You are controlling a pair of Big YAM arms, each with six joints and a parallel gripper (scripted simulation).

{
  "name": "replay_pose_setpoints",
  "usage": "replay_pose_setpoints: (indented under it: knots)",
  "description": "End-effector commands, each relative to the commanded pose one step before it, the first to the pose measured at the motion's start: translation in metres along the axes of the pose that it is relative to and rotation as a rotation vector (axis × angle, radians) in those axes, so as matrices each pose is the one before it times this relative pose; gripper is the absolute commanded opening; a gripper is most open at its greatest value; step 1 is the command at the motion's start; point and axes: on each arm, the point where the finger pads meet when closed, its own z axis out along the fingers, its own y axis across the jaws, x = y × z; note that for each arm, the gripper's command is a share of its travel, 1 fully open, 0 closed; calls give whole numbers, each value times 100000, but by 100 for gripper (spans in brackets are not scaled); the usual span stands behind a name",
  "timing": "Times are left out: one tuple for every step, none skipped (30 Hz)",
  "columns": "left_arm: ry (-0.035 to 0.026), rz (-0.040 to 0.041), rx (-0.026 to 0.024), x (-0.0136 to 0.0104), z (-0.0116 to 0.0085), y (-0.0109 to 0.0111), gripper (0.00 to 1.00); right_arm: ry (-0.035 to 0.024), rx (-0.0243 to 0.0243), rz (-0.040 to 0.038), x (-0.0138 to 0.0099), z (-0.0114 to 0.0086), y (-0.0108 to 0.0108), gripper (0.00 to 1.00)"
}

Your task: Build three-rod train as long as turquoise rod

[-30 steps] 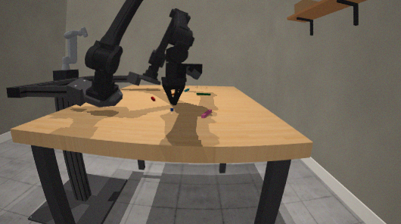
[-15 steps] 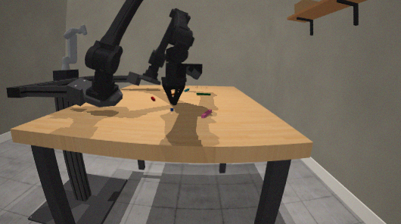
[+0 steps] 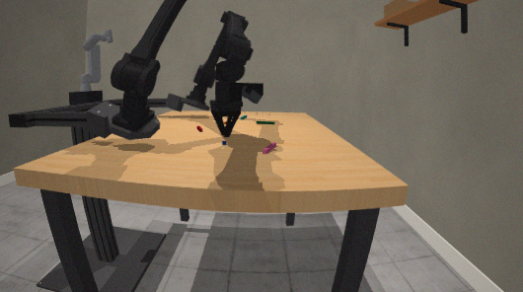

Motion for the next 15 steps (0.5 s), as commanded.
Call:
replay_pose_setpoints:
  knots:
    - [169, 435, 2695, 1629, -584, -1608, 23, -8722, 2305, 1232, -4643, 330, -1000, 100]
    - [7, -121, -55, -88, 34, -5, 23, 0, 0, 0, 0, 0, 0, 100]
    - [7, -136, -54, -89, 34, -5, 23, 0, 0, 0, 0, 0, 0, 100]
    - [4, -70, -27, -45, 17, -3, 23, 0, 0, 0, 0, 0, 0, 100]
    - [0, -6, -2, -4, 1, 0, 23, 0, 0, 0, 0, 0, 0, 100]
    - [0, 0, 0, 0, 0, 0, 23, 0, 0, 0, 0, 0, 0, 100]
    - [0, 0, 0, 0, 0, 0, 23, 0, 0, 0, 0, 0, 0, 100]
    - [0, 0, 0, 0, 0, 0, 23, 0, 0, 0, 0, 0, 0, 100]
    - [0, 0, 0, 0, 0, 0, 23, 0, 0, 0, 0, 0, 0, 100]
    - [0, 0, 0, 0, 0, 0, 23, 0, 0, 0, 0, 0, 0, 100]
    - [0, 0, 0, 0, 0, 0, 23, 0, 0, 0, 0, 0, 0, 100]
    - [0, 0, 0, 0, 0, 0, 23, 0, 0, 0, 0, 0, 0, 100]
    - [0, 0, 0, 0, 0, 0, 23, 0, 0, 0, 0, 0, 0, 100]
    - [0, 0, 0, 0, 0, 0, 23, 0, 0, 0, 0, 0, 0, 100]
    - [0, 0, 0, 0, 0, 0, 23, 0, 0, 0, 0, 0, 0, 100]
